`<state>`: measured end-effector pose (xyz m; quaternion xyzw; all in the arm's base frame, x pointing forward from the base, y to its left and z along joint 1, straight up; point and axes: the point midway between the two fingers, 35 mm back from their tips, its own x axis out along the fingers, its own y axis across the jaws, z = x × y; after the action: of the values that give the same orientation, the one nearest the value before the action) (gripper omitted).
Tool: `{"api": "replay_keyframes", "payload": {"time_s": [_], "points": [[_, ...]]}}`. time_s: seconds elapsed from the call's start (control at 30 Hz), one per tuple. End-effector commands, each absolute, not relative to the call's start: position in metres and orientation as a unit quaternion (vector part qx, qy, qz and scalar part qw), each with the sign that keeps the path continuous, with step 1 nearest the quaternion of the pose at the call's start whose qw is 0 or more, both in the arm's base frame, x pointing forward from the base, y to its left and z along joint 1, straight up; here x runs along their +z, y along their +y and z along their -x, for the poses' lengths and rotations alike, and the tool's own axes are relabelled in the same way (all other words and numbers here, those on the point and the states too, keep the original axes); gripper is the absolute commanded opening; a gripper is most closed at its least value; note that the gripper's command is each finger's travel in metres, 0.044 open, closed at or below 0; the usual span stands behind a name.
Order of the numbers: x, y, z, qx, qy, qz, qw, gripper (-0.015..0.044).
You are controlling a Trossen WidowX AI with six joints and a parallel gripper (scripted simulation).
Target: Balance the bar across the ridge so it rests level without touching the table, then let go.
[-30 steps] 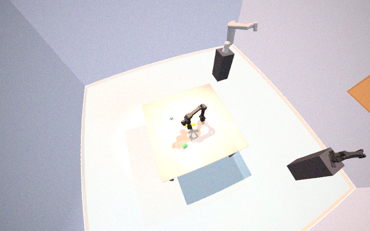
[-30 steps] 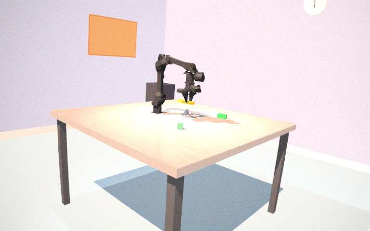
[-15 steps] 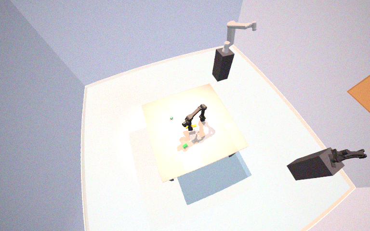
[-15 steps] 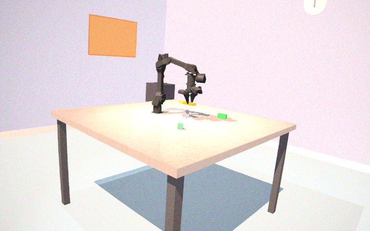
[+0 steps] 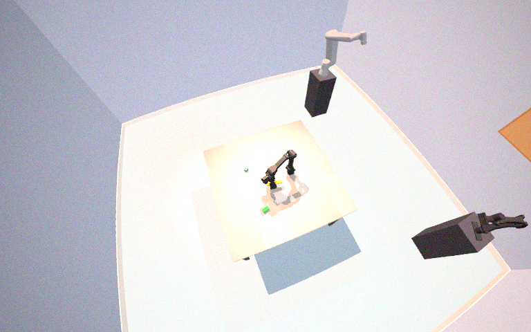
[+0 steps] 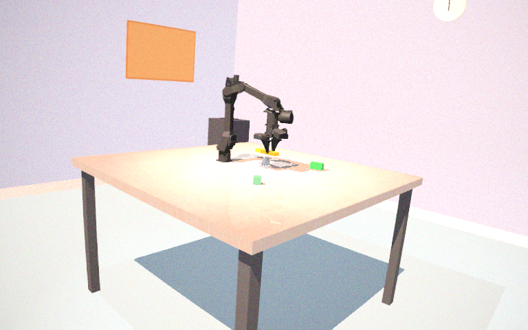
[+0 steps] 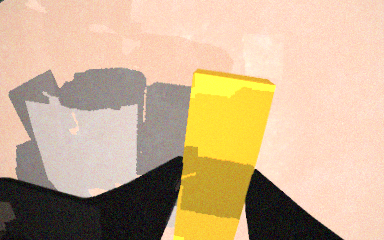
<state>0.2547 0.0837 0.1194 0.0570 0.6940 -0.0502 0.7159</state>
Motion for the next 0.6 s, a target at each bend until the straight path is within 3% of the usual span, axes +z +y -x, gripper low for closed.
{"api": "replay_keyframes", "payload": {"time_s": [0.0,0.57], "points": [[0.1119,0.0835,-0.2539,-0.051,0.696,-0.058,0.714,0.0],[0.1101,0.0832,-0.2539,-0.051,0.696,-0.058,0.714,0.0]]}}
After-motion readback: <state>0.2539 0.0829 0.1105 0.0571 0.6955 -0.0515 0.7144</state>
